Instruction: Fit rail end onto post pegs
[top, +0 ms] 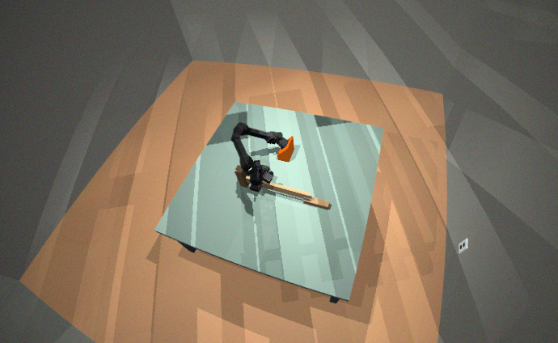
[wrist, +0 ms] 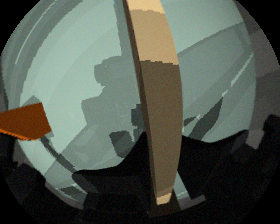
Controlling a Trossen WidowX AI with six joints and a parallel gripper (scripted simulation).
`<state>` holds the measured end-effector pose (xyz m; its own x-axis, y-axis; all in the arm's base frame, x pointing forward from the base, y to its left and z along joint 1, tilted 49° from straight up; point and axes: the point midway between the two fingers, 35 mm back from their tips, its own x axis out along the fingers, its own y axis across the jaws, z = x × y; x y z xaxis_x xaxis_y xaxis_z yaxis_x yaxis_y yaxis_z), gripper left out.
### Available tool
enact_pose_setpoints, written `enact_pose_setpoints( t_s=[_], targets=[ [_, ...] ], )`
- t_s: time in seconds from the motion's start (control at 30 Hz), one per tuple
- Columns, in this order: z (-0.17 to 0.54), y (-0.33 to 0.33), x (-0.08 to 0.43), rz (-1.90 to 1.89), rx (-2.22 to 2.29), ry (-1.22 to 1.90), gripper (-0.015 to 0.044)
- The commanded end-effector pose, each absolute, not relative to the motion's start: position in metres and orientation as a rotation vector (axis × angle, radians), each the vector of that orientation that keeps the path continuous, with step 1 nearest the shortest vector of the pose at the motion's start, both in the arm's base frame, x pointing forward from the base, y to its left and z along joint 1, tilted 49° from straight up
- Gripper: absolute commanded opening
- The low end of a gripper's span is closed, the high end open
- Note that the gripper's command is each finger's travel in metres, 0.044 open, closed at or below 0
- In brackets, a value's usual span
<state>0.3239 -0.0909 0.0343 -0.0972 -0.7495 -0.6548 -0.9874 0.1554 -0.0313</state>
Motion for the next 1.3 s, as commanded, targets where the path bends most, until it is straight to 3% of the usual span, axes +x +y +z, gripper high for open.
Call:
enact_pose_setpoints(
  t_s=[0.0, 0.37, 0.93, 1.13, 1.27],
  targets=[
    [0.036, -0.091, 0.324, 0.584, -1.649, 1.903, 0.0],
    [0.038, -0.094, 0.323, 0.584, -1.649, 1.903, 0.0],
    [0.037, -0.094, 0.323, 0.583, -1.646, 1.905, 0.044],
    [0.037, -0.091, 0.323, 0.583, -1.646, 1.904, 0.044],
    [0.034, -0.054, 0.329, 0.586, -1.647, 1.901, 0.044]
  ],
)
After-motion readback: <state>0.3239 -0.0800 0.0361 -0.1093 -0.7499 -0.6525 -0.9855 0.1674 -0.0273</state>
